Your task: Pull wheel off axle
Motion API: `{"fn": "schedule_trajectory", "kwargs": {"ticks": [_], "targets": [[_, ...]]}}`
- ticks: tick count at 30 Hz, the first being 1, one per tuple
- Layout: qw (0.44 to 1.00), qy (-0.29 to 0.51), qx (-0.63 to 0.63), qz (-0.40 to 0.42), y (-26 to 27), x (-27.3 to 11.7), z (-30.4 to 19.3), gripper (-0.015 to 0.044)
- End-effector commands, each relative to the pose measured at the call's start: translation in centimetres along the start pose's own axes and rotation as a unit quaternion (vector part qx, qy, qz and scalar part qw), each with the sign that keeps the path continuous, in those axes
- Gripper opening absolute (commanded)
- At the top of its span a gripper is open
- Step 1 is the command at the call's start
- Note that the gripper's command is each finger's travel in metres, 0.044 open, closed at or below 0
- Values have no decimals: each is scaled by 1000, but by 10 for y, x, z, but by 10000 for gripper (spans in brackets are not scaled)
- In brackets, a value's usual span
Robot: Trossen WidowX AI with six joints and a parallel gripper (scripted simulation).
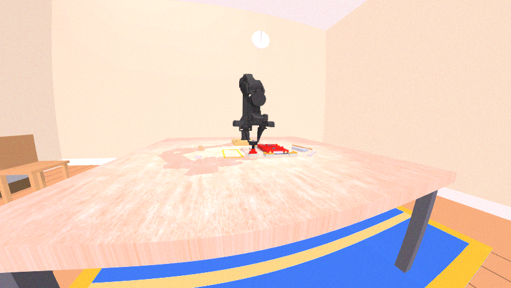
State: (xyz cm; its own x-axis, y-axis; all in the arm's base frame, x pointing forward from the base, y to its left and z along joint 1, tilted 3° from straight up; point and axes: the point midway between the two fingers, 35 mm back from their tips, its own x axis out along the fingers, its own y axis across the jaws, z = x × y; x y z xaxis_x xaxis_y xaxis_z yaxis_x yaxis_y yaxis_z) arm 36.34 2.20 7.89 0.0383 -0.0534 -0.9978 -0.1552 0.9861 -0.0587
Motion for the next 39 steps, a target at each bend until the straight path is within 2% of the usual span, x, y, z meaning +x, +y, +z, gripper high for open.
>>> {"fn": "schedule_trajectory", "kwargs": {"ticks": [1, 39], "targets": [[1000, -3, 0, 1, 0, -5, 1, 0], [1000, -4, 0, 2, 0, -23, 0, 0]]}}
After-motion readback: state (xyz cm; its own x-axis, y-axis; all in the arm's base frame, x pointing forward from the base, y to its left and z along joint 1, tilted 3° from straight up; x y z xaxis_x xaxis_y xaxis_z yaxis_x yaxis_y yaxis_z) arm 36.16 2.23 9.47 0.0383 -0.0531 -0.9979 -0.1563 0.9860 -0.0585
